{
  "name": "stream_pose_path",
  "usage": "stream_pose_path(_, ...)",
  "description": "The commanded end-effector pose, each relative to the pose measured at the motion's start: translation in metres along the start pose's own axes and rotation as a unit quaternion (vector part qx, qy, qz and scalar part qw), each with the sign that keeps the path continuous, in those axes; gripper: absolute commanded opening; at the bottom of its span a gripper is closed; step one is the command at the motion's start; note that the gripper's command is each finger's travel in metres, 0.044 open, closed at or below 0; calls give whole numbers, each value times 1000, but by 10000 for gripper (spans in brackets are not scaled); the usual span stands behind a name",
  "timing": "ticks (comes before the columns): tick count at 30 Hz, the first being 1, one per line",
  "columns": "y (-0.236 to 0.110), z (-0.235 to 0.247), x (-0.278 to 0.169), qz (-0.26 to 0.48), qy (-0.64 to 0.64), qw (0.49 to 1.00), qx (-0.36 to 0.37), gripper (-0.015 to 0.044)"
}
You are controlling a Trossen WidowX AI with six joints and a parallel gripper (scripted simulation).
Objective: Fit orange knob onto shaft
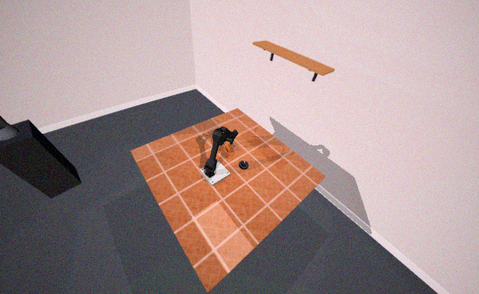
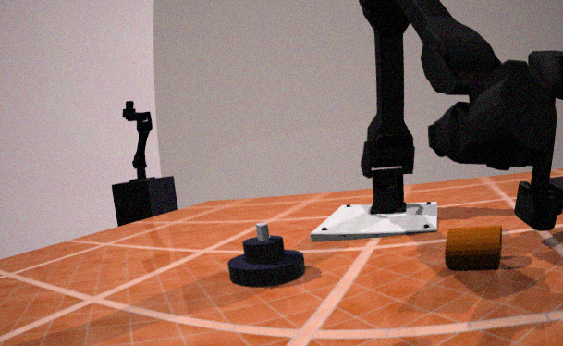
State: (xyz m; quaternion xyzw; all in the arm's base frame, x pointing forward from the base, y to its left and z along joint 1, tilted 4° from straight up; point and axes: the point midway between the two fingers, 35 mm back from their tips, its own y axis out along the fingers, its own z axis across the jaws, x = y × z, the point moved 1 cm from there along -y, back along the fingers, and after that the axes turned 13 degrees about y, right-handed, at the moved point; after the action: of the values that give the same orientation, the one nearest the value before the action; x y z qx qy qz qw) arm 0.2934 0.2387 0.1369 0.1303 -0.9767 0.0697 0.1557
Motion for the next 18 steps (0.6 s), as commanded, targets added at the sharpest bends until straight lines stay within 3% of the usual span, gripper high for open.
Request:
stream_pose_path(1,-1,-1,-1,3,5,1000,3,426)
stream_pose_path(9,-53,-72,-10,197,229,947,107,440)
stream_pose_path(18,-136,-146,53,458,448,763,84,440)
